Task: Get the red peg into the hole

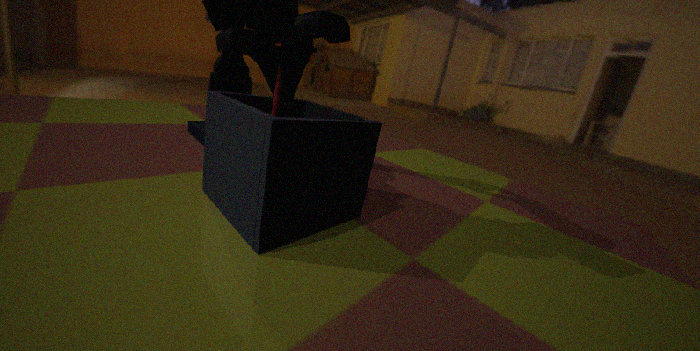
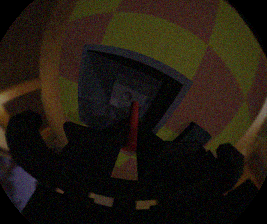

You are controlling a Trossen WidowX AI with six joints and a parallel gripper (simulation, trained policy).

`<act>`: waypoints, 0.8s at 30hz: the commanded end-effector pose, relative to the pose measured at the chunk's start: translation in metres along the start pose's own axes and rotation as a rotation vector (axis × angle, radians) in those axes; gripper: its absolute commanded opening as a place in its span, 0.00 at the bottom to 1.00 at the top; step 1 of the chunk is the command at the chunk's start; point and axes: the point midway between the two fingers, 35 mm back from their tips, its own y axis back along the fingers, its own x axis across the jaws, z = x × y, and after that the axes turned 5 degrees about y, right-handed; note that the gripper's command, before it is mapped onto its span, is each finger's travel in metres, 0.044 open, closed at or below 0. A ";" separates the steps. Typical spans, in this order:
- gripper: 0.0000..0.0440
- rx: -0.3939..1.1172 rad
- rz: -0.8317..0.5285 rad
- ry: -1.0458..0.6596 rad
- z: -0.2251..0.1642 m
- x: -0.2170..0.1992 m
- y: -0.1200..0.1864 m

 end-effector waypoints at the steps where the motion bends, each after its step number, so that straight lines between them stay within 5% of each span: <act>1: 0.00 0.018 -0.012 0.005 0.003 0.001 -0.011; 24: 0.02 0.073 -0.034 0.123 0.007 0.014 -0.071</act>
